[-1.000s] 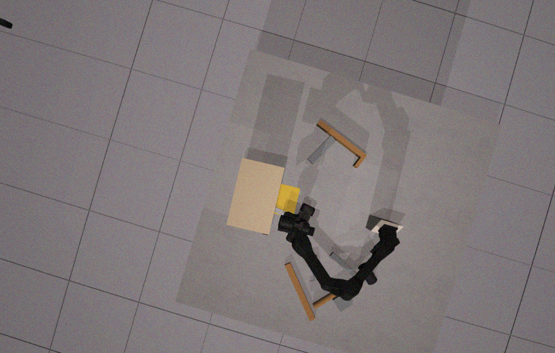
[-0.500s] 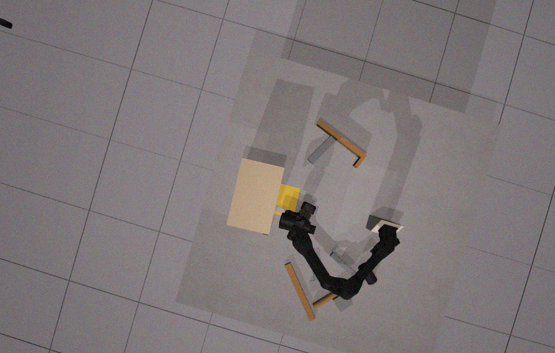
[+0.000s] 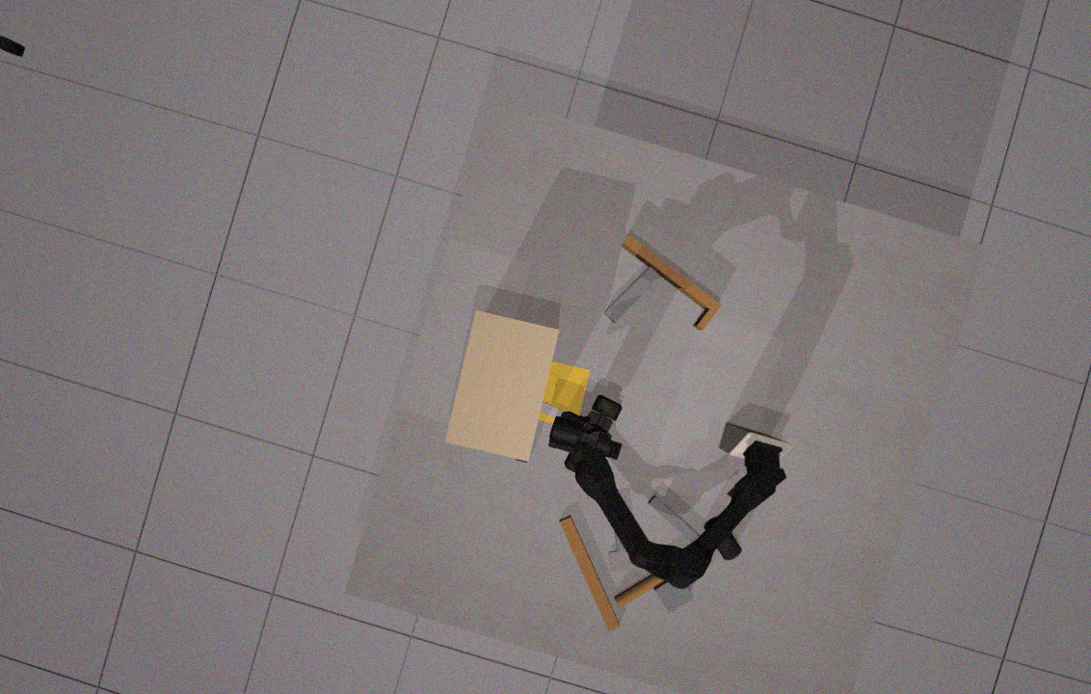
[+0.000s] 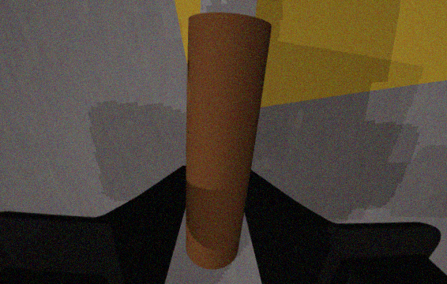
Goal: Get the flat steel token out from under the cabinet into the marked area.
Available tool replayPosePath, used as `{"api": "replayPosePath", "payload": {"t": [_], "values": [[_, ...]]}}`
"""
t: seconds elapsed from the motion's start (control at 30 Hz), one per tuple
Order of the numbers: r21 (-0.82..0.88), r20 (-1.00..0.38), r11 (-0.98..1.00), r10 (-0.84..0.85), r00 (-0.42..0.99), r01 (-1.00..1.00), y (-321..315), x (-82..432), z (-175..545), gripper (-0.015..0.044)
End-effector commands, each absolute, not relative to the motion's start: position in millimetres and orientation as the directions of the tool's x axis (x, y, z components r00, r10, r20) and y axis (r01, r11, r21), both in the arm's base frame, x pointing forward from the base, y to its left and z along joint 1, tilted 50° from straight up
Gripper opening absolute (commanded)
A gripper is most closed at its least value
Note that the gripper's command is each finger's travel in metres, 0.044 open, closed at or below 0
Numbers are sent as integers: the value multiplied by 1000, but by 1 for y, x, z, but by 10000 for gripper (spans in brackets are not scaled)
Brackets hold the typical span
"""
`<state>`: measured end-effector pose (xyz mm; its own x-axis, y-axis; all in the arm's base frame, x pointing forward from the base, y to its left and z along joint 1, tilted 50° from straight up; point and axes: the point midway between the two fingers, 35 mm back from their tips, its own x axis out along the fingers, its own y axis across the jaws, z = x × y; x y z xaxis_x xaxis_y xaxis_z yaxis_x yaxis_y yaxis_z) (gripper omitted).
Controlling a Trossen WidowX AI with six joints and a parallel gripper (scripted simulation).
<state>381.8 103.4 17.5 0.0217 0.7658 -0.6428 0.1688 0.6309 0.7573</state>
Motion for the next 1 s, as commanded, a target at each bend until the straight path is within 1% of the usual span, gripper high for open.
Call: {"api": "replayPosePath", "payload": {"t": [0.0, 0.97], "values": [[751, -649, 637, 760, 20, 172, 101, 381, 13, 0], [751, -649, 637, 760, 19, 173, 106, 355, 18, 0]]}}
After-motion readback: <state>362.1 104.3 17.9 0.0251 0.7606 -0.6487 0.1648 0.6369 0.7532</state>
